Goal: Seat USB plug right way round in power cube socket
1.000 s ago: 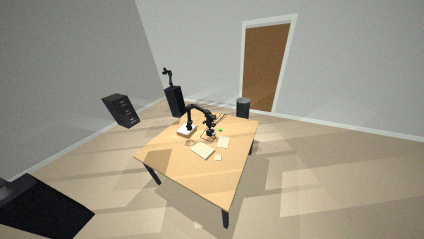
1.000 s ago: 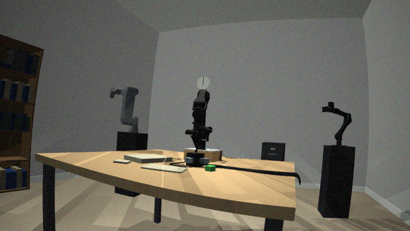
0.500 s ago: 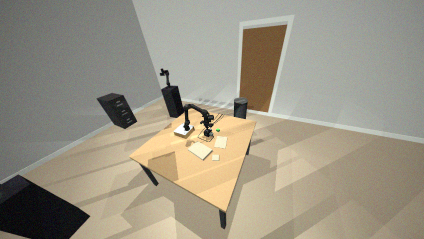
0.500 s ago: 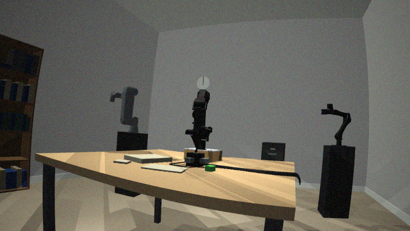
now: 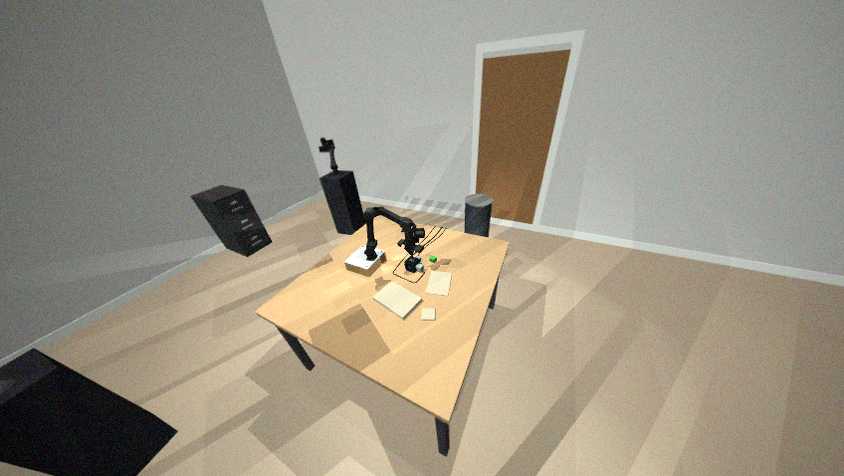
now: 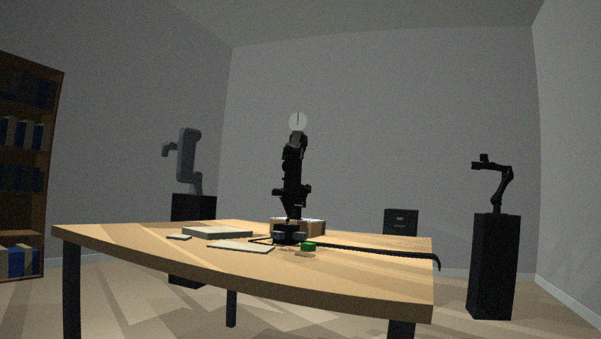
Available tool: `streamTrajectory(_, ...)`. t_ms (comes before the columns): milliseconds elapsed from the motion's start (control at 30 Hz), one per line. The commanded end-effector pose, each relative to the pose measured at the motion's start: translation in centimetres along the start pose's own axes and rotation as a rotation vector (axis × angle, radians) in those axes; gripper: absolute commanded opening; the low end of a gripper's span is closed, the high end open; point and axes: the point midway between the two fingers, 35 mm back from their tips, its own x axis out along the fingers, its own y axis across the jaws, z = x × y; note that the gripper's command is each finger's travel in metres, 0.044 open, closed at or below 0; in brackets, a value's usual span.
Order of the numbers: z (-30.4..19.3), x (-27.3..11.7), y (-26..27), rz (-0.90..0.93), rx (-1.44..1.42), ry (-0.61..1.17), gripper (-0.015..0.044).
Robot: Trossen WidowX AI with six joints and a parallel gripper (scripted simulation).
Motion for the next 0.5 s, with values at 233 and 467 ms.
streamTrajectory(233, 0.01, -0.79, -0.02, -0.001, 0.000, 0.000, 0.0000)
streamTrajectory(467, 0.01, -1.26, -0.02, -0.001, 0.000, 0.000, 0.0000)
